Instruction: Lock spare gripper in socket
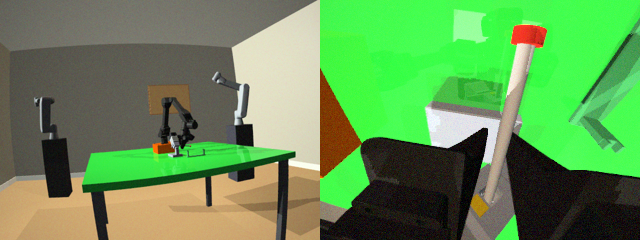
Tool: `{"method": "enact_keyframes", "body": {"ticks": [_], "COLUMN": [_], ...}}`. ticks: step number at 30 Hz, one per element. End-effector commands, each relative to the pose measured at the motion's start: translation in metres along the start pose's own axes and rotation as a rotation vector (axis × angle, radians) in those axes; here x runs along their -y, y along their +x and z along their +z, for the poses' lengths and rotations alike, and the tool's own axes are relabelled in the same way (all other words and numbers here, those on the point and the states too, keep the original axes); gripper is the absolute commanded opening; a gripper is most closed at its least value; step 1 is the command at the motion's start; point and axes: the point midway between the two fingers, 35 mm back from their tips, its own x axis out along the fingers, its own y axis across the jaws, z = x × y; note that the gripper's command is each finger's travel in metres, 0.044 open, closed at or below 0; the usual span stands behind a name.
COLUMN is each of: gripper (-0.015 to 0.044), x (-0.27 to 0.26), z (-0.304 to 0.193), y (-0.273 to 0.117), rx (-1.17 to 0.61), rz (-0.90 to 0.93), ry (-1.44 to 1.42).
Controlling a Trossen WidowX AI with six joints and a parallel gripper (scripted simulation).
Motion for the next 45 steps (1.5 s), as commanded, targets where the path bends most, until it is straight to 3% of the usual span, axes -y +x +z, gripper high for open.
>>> {"method": "enact_keyframes", "body": {"ticks": [1,3,45], "gripper": [0.0157,0.02,0.02], "x": [0.0,0.0,-0.012], "z": [0.0,0.0,0.041], "y": [0.0,0.0,-0.089], "rx": [0.0,0.0,-0.036], "rz": [0.0,0.0,0.03], "ry": [0.001,0.001,-0.06]}}
